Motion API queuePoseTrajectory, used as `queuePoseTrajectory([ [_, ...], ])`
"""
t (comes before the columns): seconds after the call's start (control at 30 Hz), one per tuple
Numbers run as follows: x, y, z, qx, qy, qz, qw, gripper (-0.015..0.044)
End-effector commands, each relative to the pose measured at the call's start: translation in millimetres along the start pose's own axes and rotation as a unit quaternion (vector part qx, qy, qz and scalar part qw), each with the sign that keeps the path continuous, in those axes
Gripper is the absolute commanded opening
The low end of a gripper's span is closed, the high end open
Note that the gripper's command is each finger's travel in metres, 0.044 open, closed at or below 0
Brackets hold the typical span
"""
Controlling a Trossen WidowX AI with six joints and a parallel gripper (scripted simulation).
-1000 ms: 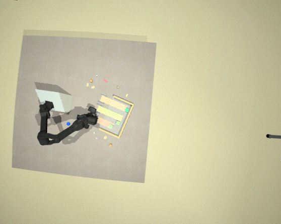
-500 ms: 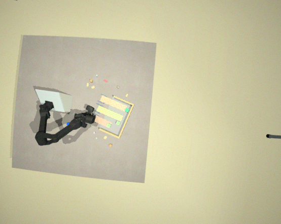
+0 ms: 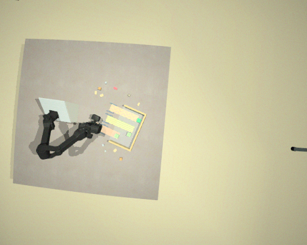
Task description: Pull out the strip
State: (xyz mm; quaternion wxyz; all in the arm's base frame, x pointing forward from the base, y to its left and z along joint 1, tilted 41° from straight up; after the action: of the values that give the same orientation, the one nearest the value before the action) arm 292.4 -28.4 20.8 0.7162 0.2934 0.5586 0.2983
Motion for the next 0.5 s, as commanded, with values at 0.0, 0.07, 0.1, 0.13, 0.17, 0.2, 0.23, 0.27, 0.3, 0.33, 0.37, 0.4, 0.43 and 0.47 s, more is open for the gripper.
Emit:
queuePoseTrajectory([
  [0.0, 0.2, -3.7, -13.1, 0.012, 0.004, -0.001, 1.000, 0.0000],
  [0.07, 0.3, -3.7, -15.9, 0.012, 0.004, -0.001, 1.000, 0.0000],
  [0.1, 0.3, -3.7, -17.3, 0.012, 0.004, -0.001, 1.000, 0.0000],
  [0.13, 0.3, -3.7, -18.7, 0.012, 0.005, -0.001, 1.000, 0.0000],
  [0.17, 0.3, -3.6, -20.1, 0.012, 0.005, -0.001, 1.000, 0.0000],
  [0.2, 0.3, -3.6, -21.5, 0.012, 0.005, -0.001, 1.000, 0.0000],
  [0.23, 0.4, -3.6, -22.9, 0.012, 0.005, -0.001, 1.000, 0.0000],
  [0.27, 0.4, -3.6, -24.2, 0.012, 0.005, -0.001, 1.000, 0.0000],
  [0.3, 0.4, -3.6, -25.6, 0.012, 0.005, -0.001, 1.000, 0.0000],
  [0.33, 0.4, -3.5, -27.3, 0.012, 0.005, -0.001, 1.000, 0.0000],
  [0.37, 0.5, -3.5, -28.9, 0.012, 0.005, -0.001, 1.000, 0.0000],
  [0.4, 0.5, -3.5, -30.5, 0.012, 0.005, -0.001, 1.000, 0.0000],
  [0.43, 0.5, -3.5, -32.1, 0.012, 0.005, -0.001, 1.000, 0.0000],
  [0.47, 0.5, -3.5, -33.6, 0.012, 0.005, -0.001, 1.000, 0.0000],
])
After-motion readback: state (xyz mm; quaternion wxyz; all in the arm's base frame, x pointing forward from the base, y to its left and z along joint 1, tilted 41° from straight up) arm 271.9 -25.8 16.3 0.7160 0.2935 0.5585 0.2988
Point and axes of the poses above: the point midway between the two fingers, 35 mm back from their tips, its own y axis back along the fingers, its own x axis across the jaws, z = x × y, the point moved 8 cm from there along y, back along the fingers, and after that the axes turned 1 degree about y, right-handed, at the moved point
